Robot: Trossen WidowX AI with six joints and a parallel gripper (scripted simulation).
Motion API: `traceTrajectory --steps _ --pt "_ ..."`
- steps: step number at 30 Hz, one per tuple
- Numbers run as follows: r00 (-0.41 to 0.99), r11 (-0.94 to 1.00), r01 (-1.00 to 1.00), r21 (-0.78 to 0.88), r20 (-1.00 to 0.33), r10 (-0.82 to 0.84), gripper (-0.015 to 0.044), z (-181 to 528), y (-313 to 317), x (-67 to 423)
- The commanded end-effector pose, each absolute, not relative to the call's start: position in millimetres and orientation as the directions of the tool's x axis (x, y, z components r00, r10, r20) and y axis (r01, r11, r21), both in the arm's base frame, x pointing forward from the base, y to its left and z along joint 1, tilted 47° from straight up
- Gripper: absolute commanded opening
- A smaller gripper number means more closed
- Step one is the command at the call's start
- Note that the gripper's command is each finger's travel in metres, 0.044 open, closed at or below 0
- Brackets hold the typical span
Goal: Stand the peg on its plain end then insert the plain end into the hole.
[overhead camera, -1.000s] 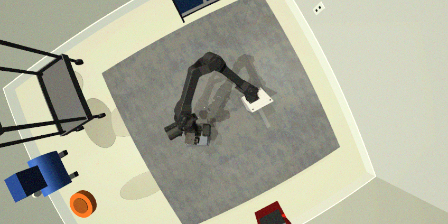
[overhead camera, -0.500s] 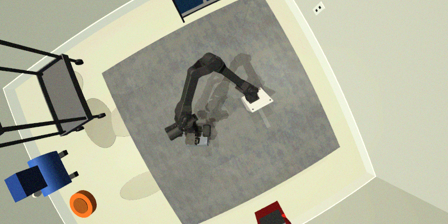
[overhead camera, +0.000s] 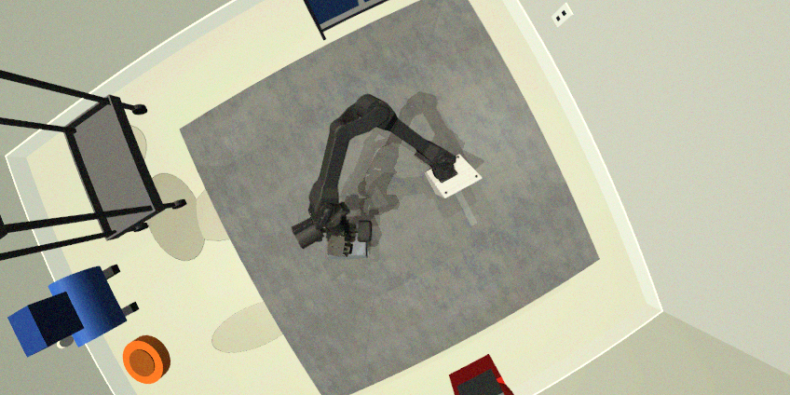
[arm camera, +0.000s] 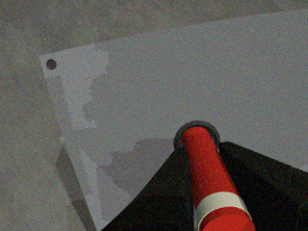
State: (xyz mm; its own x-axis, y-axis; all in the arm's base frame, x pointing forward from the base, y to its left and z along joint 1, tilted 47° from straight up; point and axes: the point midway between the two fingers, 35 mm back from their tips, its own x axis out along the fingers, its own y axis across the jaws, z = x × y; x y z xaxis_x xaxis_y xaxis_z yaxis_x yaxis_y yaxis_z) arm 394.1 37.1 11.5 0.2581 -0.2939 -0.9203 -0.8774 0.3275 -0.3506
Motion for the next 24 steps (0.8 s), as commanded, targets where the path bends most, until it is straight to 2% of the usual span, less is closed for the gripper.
traceTrajectory --steps 1,23,24 --pt "0.255 0.322 -0.881 -0.346 -0.922 -0.292 0.0000 7.6 36.7 393.5" --pt "0.260 0.326 -0.877 -0.353 -0.920 -0.294 0.0000 6.6 35.3 395.5" --pt "0.260 0.326 -0.877 -0.353 -0.920 -0.294 0.0026 6.6 35.3 395.5"
